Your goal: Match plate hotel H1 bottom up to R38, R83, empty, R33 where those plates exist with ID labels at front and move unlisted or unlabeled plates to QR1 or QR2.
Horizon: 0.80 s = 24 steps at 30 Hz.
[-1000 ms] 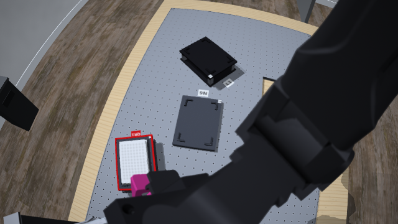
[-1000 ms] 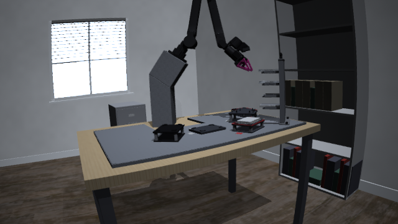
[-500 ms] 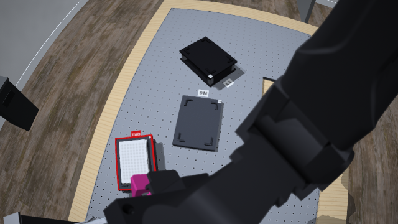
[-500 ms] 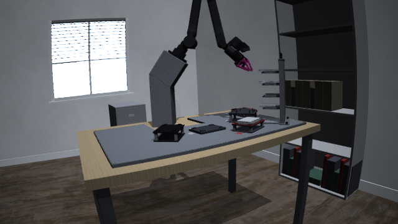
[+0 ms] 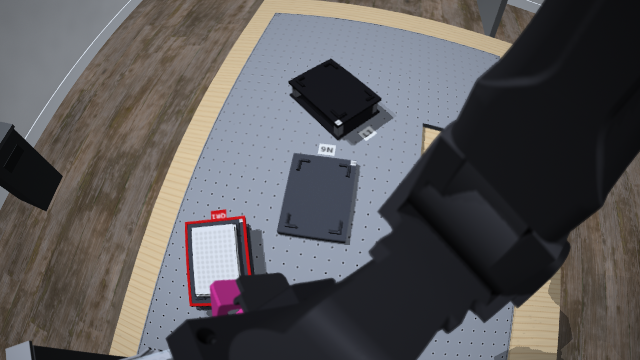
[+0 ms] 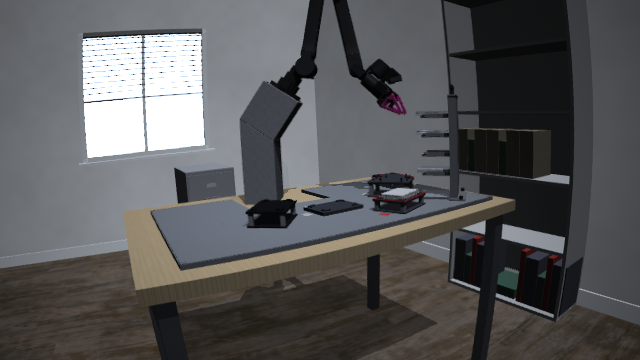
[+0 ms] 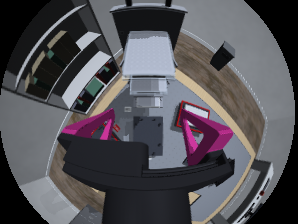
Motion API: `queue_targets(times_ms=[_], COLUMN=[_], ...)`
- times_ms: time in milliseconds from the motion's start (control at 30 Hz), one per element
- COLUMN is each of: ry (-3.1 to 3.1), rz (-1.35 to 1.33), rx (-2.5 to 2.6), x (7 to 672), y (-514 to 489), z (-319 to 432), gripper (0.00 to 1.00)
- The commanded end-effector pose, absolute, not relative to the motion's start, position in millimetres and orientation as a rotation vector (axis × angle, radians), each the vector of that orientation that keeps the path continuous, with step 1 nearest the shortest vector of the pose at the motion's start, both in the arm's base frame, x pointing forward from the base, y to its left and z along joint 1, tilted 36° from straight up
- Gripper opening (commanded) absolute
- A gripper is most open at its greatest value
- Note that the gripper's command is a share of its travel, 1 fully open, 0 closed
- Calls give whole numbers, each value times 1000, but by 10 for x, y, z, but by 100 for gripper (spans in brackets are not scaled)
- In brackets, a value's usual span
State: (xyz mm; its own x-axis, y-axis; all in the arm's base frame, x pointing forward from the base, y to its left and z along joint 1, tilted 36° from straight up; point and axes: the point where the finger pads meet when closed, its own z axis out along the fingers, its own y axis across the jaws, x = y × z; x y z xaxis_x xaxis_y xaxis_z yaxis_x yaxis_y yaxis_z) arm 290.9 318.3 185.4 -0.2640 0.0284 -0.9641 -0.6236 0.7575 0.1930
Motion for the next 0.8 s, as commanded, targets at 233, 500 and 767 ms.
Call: queue_targets(times_ms=[233,500,767], ry=[1712,1712,1701], rz=[673,673,675], rx=[-457,-457,-470], x=[2961,2961,2833], y=[3200,3200,3154], z=[1966,1966,1902], gripper=[100,100,100])
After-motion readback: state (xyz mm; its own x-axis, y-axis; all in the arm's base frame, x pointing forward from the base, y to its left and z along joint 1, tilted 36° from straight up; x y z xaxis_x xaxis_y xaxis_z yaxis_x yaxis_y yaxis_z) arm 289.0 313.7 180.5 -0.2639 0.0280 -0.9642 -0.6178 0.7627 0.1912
